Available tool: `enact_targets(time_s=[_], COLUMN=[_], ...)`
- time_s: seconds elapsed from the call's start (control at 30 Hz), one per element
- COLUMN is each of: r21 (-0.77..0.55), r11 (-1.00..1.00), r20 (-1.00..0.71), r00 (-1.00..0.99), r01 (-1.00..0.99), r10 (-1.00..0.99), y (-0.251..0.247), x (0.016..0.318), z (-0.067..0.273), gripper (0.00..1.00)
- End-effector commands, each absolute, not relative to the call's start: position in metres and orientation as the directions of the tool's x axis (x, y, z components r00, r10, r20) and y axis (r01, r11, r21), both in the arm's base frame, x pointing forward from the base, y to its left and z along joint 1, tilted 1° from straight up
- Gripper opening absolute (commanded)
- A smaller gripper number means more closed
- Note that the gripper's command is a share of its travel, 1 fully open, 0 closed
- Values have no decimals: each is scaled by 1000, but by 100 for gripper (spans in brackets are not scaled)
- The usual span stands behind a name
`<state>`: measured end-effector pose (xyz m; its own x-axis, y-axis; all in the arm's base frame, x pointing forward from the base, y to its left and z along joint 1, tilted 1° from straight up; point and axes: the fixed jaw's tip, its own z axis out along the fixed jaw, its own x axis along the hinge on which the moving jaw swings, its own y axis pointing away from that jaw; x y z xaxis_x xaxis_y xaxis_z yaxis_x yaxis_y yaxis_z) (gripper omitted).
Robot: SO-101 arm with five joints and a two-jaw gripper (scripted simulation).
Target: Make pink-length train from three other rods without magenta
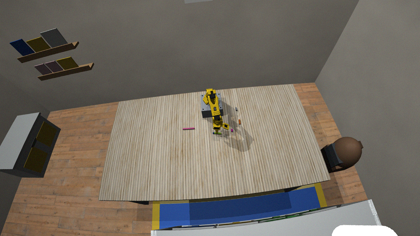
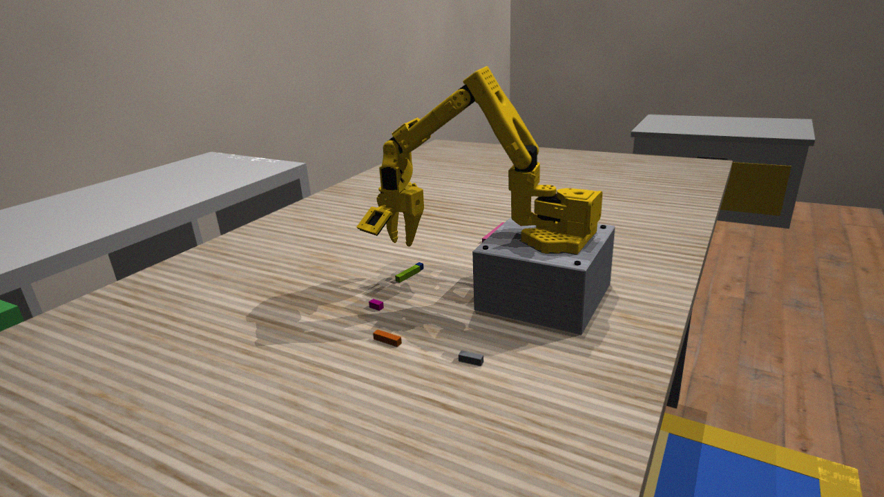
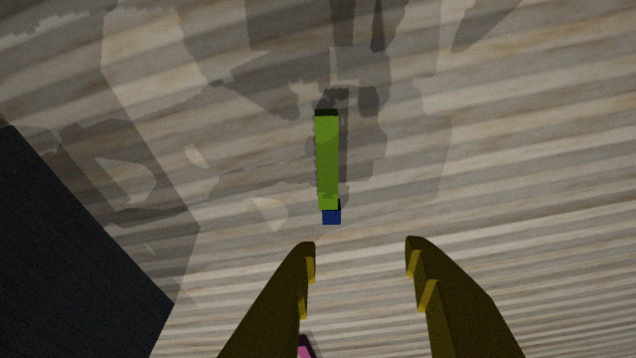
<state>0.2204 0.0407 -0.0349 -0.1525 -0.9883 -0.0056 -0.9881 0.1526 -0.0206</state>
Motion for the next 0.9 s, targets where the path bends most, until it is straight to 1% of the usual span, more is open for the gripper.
enact_targets(time_s=[0.0, 0.87], r21=[-6, -6], r11=[154, 154], r20=[-2, -2], r00=[-154, -154], r01=[-988, -988], r10=[-988, -988], y=[40, 39], x=[216, 217], z=[-33, -37], gripper=[17, 18])
